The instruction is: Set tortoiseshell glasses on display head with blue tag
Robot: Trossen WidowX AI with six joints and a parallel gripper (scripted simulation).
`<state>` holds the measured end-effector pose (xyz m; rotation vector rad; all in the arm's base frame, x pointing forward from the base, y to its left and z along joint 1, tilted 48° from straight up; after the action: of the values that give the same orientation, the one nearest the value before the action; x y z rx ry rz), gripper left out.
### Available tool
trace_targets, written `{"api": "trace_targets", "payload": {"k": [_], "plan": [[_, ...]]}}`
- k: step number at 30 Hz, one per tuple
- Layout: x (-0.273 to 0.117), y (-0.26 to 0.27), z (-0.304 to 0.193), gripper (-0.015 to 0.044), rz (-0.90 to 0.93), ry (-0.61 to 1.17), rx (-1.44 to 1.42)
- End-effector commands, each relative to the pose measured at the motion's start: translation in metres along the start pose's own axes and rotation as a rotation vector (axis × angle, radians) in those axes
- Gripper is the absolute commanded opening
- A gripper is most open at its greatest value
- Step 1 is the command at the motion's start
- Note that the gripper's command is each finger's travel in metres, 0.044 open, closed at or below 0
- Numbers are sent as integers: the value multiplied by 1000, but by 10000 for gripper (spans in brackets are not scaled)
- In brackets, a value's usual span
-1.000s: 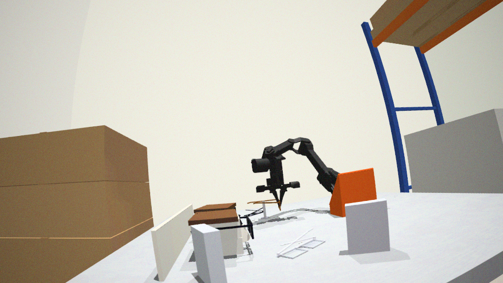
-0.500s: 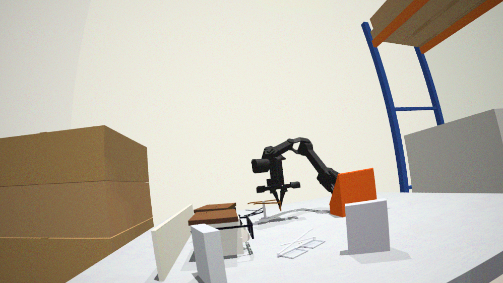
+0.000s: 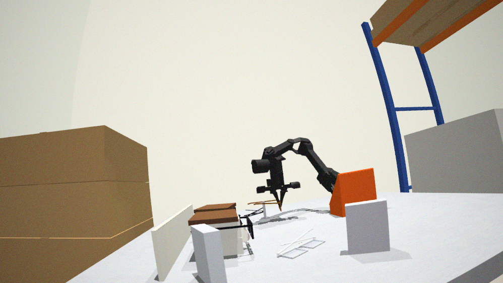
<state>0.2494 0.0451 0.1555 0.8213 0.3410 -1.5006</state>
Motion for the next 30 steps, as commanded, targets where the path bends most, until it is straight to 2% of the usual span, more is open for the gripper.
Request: {"api": "trace_targets", "payload": {"k": [1,9,20,30], "plan": [[0,0,4,0,1,2,-2],[-8,2,7,0,1,4,-2],[-59,1,10,0,-1,3,-3],[-61,14,26,0,-1,6,-4]]}}
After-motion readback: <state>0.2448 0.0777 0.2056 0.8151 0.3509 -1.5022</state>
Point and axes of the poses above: the point midway between the two fingers, 35 mm back from their tips, its own x axis out along the fingers, its own y axis across the jaws, z = x × y, the point moved 10 cm from there along -x, back along the fingers, and after that the axes turned 11 degrees about x, right-handed, at the moved point
